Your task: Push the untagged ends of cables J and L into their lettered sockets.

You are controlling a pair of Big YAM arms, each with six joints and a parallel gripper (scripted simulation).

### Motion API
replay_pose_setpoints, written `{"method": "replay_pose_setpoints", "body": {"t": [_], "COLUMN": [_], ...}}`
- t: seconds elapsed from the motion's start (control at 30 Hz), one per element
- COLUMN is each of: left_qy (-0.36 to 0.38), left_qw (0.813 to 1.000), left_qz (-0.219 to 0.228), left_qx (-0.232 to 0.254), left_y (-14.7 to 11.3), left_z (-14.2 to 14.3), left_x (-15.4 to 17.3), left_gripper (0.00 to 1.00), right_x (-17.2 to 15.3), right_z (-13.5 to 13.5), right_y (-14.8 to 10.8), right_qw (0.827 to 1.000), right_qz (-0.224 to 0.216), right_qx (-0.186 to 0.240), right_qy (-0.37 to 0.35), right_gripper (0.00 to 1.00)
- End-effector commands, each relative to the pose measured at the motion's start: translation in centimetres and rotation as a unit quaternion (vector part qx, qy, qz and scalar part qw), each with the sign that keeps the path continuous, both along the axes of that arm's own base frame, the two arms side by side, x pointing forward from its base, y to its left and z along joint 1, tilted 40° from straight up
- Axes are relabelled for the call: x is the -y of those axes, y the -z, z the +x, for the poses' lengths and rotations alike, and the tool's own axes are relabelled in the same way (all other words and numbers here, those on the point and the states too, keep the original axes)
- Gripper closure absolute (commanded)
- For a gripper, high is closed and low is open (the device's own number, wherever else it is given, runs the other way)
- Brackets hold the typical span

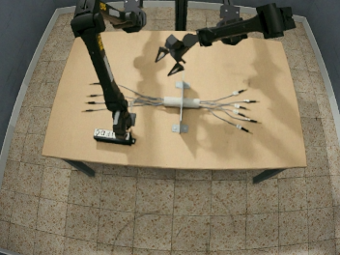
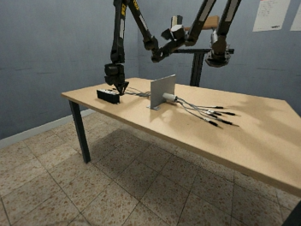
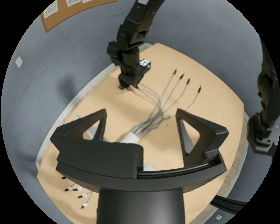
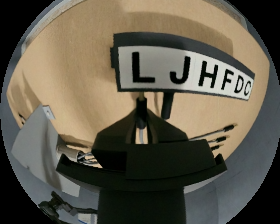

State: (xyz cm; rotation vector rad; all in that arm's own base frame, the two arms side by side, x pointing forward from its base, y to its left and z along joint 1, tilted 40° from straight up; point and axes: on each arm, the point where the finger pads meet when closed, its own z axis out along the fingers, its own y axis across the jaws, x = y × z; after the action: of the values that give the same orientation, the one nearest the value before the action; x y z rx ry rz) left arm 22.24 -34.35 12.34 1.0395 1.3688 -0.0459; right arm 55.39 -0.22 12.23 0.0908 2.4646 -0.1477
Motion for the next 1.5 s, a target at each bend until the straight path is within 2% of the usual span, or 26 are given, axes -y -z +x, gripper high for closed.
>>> {"method": "replay_pose_setpoints", "body": {"t": [0.0, 0.73, 1.03, 1.1, 1.13, 1.17, 1.2, 1.23, 1.47], "left_qy": [0.002, 0.002, 0.002, 0.002, 0.002, 0.002, 0.002, 0.002, 0.002], "left_qw": [1.000, 1.000, 1.000, 1.000, 1.000, 1.000, 1.000, 1.000, 1.000], "left_qz": [-0.003, -0.003, -0.003, -0.003, -0.003, -0.003, -0.003, -0.003, -0.003], "left_qx": [0.000, 0.000, 0.000, 0.000, 0.000, 0.000, 0.000, 0.000, 0.000], "left_y": [-0.1, -0.1, -0.1, -0.1, -0.1, -0.1, -0.1, -0.1, -0.1], "left_z": [-0.1, -0.1, -0.1, -0.1, -0.1, -0.1, -0.1, -0.1, -0.1], "left_x": [0.1, 0.1, 0.1, 0.1, 0.1, 0.1, 0.1, 0.1, 0.1], "left_gripper": [0.00, 0.00, 0.00, 0.00, 0.00, 0.00, 0.00, 0.00, 0.00], "right_x": [0.4, 0.6, 0.6, 0.4, 0.4, 0.4, 0.3, 0.0, -0.3], "right_z": [1.9, 3.8, 3.8, 3.0, 3.0, 3.0, 2.8, 2.5, 0.7], "right_y": [-1.4, -3.1, -3.1, -3.2, -3.2, -3.2, -3.3, -4.2, -2.8], "right_qw": [1.000, 1.000, 1.000, 1.000, 1.000, 1.000, 1.000, 1.000, 1.000], "right_qz": [0.003, 0.003, 0.003, 0.007, 0.006, 0.006, 0.007, 0.008, 0.008], "right_qx": [0.006, 0.006, 0.006, 0.016, 0.015, 0.015, 0.016, 0.024, 0.005], "right_qy": [0.004, 0.005, 0.005, 0.008, 0.008, 0.008, 0.007, 0.005, 0.003], "right_gripper": [0.95, 0.95, 0.95, 0.95, 0.83, 0.78, 0.67, 0.65, 0.65]}}
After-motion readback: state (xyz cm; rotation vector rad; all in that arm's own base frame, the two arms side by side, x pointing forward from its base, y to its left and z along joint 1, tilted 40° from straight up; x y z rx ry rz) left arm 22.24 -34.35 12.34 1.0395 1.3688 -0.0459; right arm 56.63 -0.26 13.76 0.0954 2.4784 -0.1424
